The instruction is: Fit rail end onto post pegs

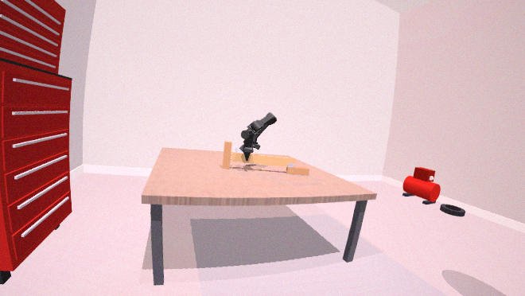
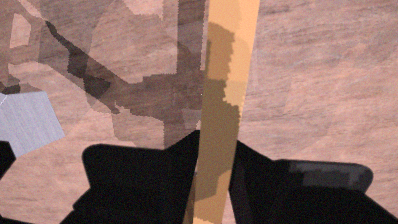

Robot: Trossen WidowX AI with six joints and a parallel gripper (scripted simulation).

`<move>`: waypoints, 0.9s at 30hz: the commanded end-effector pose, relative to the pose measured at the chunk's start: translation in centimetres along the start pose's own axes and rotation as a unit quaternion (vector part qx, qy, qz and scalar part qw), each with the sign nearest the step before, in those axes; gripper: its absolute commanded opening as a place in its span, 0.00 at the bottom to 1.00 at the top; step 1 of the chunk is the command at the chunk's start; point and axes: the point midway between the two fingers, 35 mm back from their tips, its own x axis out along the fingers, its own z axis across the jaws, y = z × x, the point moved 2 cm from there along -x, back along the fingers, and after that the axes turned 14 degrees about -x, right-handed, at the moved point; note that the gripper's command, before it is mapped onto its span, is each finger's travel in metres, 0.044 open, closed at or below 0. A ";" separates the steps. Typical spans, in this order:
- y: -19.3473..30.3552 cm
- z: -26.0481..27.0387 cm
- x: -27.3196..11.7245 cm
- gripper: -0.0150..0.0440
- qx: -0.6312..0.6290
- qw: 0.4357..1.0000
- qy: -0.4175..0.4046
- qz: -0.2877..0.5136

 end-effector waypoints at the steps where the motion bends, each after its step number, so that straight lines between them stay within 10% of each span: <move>1: 0.5 0.1 -0.1 0.25 0.002 1.000 0.001 0.006; 27: 1.1 0.3 0.0 0.25 0.002 1.000 0.001 0.006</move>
